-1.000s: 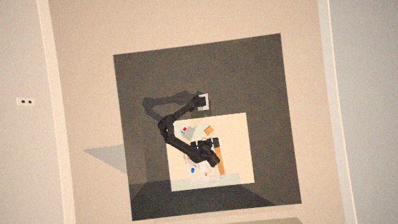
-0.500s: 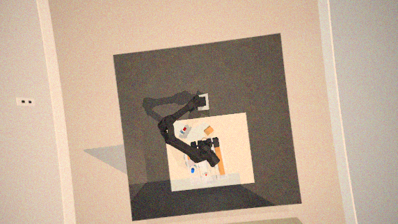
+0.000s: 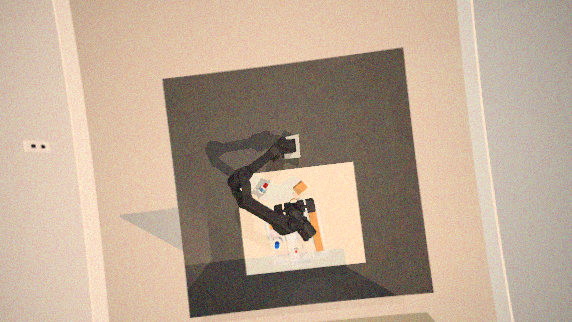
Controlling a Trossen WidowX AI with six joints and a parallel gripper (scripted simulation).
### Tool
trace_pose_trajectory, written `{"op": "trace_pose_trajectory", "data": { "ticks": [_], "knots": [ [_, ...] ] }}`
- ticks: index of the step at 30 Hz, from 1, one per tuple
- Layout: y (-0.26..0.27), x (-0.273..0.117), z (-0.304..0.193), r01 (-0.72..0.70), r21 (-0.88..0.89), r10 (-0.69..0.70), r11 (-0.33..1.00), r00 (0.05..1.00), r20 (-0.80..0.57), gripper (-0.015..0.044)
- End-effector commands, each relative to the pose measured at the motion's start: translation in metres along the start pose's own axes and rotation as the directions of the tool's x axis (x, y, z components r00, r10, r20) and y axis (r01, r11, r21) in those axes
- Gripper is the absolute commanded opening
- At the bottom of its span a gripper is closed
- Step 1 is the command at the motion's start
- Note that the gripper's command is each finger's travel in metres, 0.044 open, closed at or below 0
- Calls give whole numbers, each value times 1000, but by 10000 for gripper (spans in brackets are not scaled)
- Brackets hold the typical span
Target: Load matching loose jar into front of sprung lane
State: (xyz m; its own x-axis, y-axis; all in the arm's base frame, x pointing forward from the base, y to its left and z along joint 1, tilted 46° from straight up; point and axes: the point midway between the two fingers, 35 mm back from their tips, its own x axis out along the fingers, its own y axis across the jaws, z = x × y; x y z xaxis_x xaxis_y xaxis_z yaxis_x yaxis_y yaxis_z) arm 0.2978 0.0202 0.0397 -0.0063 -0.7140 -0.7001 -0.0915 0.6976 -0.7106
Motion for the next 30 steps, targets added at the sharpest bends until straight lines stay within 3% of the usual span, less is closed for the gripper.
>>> {"op": "trace_pose_trajectory", "data": {
  "ticks": [1, 30],
  "knots": [
    [1, -1, 6, 0, 1, 0, 1000, 1000, 8, 0],
    [1, 0, 19, 0, 1, 0, 1000, 1000, 8, 0]
  ]
}}
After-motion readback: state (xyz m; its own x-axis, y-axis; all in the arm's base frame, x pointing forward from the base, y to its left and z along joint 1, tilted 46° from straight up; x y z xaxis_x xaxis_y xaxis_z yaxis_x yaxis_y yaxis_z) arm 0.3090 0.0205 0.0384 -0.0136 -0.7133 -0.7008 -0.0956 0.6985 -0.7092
